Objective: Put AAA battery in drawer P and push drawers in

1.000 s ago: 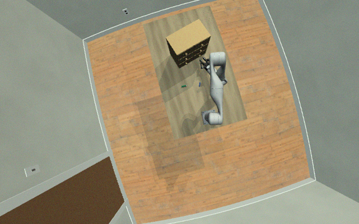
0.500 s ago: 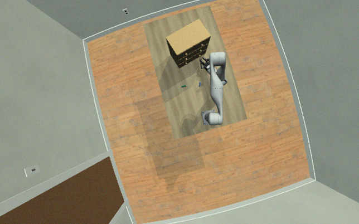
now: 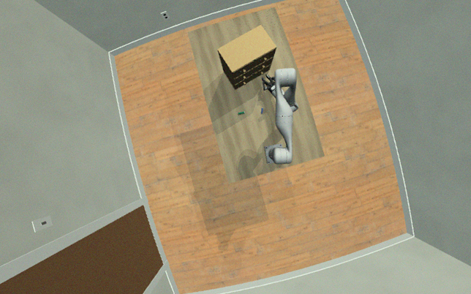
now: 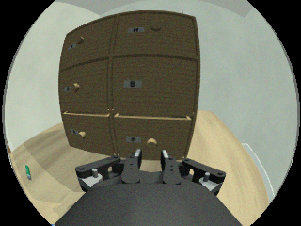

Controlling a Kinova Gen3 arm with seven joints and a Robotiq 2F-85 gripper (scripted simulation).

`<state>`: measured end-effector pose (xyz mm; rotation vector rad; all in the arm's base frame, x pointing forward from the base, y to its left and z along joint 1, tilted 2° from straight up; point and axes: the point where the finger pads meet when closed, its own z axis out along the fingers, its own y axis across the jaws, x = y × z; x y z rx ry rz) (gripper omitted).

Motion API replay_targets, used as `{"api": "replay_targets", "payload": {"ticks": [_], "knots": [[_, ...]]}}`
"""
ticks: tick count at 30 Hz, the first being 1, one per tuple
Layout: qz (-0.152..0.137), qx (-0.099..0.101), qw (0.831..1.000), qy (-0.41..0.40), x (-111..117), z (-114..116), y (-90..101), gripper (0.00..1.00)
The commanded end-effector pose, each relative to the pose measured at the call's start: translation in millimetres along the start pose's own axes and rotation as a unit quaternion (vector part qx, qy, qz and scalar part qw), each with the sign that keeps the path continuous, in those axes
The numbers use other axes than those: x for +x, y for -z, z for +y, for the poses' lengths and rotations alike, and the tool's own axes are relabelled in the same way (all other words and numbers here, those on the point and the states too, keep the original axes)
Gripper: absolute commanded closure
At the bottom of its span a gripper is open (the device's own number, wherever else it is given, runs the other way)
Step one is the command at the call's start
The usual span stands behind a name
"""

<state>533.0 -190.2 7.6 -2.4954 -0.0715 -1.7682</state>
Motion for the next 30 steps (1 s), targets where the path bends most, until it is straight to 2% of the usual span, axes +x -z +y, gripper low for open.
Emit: {"api": "replay_targets", "payload": {"ticks": [1, 10, 24, 30], "knots": [[0.001, 0.0, 1.0, 0.0, 1.2, 0.2, -0.4, 0.67], [0.001, 0.0, 1.0, 0.0, 3.2, 0.2, -5.6, 0.67], [0.001, 0.0, 1.0, 0.0, 11.1, 0.2, -27.3, 0.67], [0.001, 0.0, 1.0, 0.0, 12.5, 0.2, -31.1, 0.67]]}}
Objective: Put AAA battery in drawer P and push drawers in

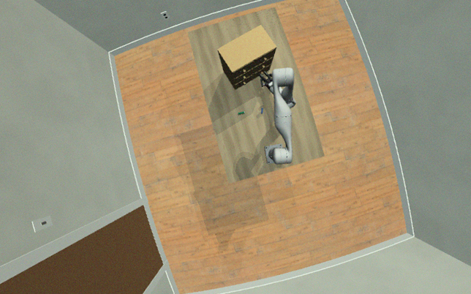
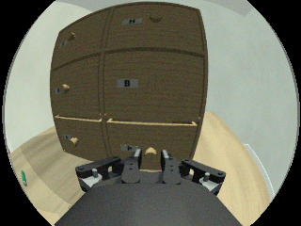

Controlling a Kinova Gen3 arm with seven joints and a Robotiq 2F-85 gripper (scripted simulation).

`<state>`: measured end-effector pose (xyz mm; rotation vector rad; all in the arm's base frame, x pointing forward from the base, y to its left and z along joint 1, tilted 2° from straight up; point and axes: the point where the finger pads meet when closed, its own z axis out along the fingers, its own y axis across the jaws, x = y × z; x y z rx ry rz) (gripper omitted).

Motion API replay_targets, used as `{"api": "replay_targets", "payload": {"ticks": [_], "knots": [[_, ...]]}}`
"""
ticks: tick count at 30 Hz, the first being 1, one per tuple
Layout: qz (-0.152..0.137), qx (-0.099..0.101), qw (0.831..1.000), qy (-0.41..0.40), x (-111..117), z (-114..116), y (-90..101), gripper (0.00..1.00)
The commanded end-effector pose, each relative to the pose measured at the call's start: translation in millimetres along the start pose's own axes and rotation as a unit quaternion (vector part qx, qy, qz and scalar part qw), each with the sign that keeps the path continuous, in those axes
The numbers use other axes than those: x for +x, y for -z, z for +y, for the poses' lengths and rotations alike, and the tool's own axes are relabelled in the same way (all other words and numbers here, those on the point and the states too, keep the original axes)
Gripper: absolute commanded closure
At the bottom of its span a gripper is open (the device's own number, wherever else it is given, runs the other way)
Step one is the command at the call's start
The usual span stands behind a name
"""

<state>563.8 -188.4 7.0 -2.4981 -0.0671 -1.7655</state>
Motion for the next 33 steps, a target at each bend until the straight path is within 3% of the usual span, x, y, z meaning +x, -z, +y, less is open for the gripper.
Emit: {"api": "replay_targets", "payload": {"ticks": [1, 27, 28, 33], "knots": [[0.002, 0.001, 1.0, 0.002, 3.1, -0.6, -2.4, 0.67], [0.002, 0.001, 1.0, 0.002, 3.5, -0.6, -3.6, 0.67], [0.002, 0.001, 1.0, 0.002, 3.5, -0.6, -3.6, 0.87], [0.002, 0.001, 1.0, 0.002, 3.5, -0.6, -3.6, 0.87]]}}
